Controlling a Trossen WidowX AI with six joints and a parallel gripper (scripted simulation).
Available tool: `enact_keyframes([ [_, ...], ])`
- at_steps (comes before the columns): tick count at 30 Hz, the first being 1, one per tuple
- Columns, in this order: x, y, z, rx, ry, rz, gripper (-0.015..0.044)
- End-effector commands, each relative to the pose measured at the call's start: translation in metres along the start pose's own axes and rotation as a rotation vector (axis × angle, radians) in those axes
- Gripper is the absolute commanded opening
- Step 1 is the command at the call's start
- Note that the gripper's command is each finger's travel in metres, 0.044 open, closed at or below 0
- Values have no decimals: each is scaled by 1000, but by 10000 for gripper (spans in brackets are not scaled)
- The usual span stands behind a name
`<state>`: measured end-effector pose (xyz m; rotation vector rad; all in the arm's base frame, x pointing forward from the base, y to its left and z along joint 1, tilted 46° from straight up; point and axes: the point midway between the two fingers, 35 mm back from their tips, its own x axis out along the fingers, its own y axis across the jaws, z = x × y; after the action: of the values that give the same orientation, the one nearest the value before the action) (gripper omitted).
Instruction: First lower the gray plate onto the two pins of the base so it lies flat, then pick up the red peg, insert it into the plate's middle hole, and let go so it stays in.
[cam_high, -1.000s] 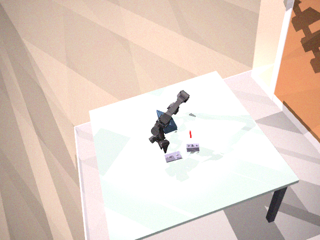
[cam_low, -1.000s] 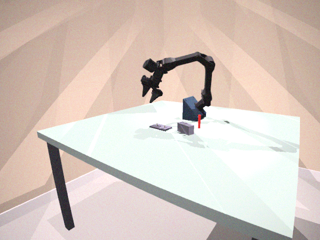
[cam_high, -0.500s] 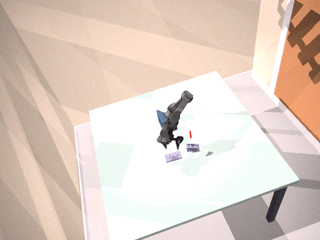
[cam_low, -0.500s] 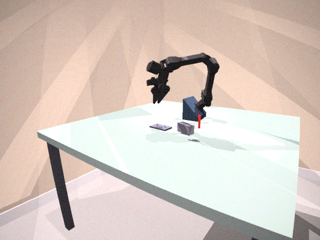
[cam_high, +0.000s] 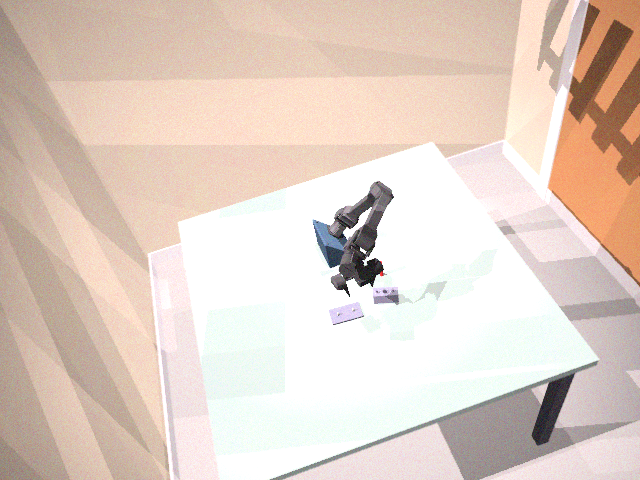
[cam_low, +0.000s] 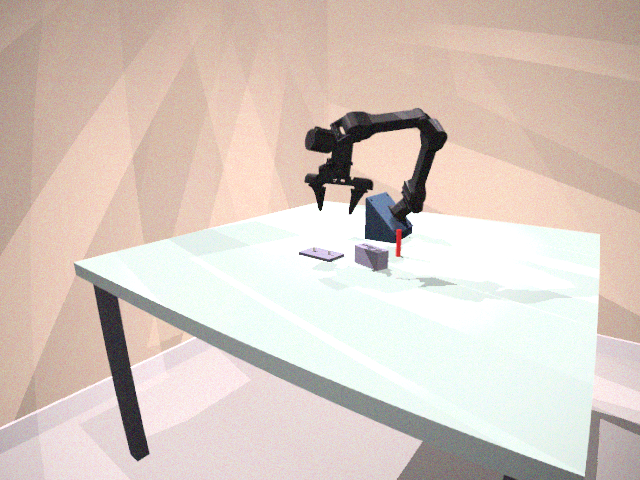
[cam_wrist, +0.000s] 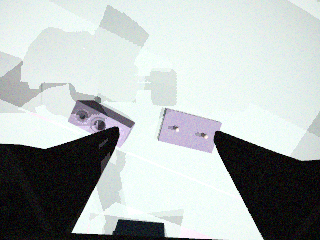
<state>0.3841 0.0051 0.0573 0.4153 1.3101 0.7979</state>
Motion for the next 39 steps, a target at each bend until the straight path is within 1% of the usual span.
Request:
enact_keyframes([
  [1,-10,70,-2,-769,123,70,440],
  [8,-11,100,-9,-1089,166,151,440],
  [25,-11,101,-9,-1095,167,152,440],
  [27,-2,101,-10,-1095,167,152,440],
  [30,34,102,-17,-1096,165,152,440],
  [32,51,104,-21,-1096,164,154,440],
  [36,54,104,-22,-1096,164,154,440],
  [39,66,106,-23,-1096,163,154,440],
])
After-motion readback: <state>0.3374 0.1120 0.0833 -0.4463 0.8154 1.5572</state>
